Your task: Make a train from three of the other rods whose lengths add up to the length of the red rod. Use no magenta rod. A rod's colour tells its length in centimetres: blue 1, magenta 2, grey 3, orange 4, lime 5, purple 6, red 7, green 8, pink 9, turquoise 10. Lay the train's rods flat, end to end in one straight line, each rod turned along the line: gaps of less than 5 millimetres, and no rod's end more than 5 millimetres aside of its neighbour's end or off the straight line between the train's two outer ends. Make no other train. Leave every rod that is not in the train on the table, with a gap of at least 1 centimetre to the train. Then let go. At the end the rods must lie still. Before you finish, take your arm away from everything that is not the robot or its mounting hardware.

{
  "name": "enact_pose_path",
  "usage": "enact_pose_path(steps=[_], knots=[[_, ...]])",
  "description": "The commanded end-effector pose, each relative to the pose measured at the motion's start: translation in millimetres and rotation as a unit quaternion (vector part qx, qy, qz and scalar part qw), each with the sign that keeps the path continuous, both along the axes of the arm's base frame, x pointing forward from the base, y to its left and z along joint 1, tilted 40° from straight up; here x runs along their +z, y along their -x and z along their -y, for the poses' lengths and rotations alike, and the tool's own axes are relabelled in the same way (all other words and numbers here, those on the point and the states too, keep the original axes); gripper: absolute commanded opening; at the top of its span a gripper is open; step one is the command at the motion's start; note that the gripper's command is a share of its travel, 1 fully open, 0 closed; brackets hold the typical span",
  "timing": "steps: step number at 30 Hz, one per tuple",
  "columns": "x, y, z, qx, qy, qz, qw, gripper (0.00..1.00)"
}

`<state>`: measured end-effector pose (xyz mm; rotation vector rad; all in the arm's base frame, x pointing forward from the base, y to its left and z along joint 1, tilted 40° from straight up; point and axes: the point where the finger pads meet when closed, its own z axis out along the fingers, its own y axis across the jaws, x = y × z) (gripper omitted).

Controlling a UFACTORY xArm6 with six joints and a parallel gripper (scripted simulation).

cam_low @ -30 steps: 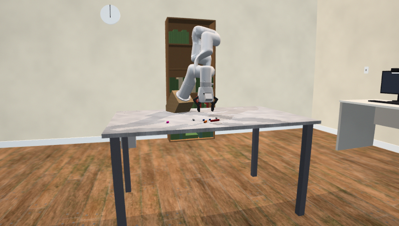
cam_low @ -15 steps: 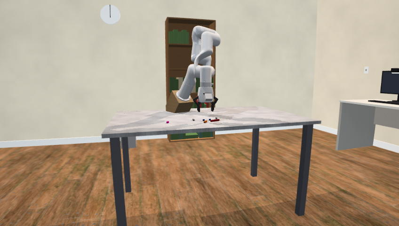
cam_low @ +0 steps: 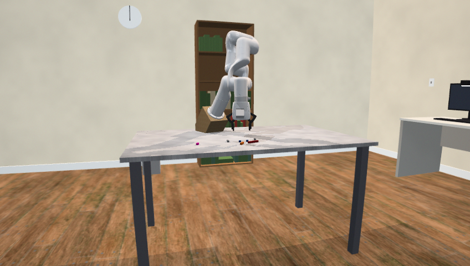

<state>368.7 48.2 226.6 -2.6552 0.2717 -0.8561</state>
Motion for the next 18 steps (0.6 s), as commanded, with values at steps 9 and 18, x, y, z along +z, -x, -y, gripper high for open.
enact_pose_path(steps=[9, 18], knots=[[-6, 16, 2, -0.155, -0.111, -0.049, 0.98, 1.0], [-11, 23, 3, -0.23, -0.169, -0.073, 0.956, 1.0]])
